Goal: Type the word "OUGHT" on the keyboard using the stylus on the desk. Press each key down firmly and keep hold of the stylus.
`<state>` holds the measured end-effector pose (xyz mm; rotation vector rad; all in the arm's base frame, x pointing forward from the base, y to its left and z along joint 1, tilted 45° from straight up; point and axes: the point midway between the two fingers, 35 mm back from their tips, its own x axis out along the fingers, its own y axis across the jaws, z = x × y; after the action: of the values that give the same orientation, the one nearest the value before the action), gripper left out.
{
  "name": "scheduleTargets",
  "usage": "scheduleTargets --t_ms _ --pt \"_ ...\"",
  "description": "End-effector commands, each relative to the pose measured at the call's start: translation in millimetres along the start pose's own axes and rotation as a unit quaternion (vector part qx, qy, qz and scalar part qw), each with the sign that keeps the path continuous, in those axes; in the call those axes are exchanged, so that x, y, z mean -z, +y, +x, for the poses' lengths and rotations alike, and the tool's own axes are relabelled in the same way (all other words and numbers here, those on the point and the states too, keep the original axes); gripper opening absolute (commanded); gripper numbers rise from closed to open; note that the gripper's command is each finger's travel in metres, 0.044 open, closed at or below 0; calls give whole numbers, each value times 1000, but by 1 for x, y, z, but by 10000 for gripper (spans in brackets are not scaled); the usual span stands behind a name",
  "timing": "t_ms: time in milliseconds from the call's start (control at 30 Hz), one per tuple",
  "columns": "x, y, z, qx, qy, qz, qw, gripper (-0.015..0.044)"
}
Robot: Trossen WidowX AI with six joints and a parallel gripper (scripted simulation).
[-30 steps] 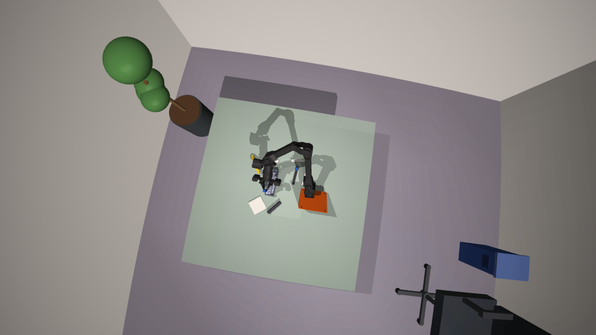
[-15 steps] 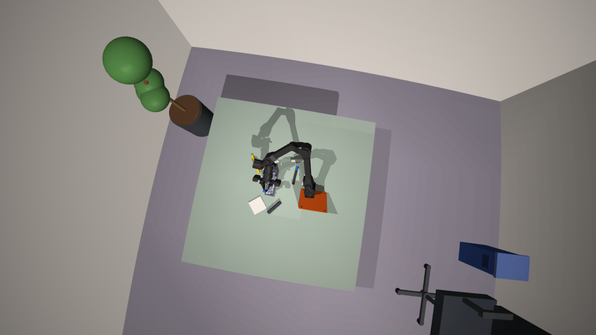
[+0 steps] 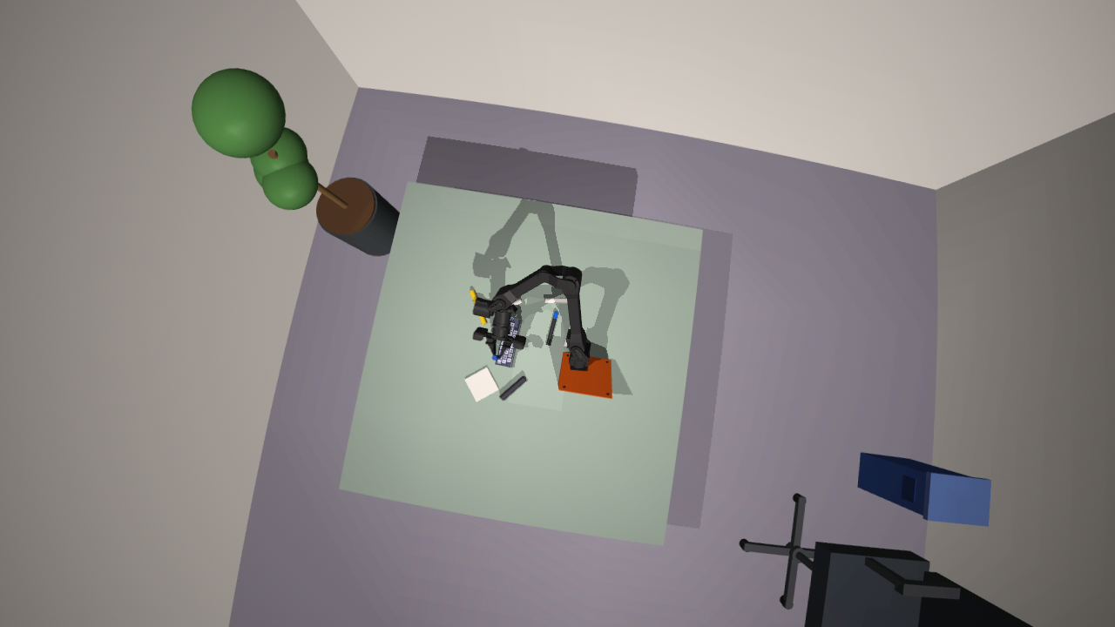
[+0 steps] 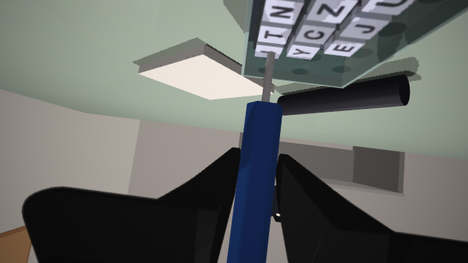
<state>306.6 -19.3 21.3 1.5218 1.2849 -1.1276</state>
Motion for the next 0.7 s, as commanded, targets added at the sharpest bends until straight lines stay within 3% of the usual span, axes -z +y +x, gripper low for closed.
scheduleTargets --t_ms 0,667 --pt "-2 0 2 0 2 -2 1000 81" --pt "-10 0 6 0 1 -2 1000 81"
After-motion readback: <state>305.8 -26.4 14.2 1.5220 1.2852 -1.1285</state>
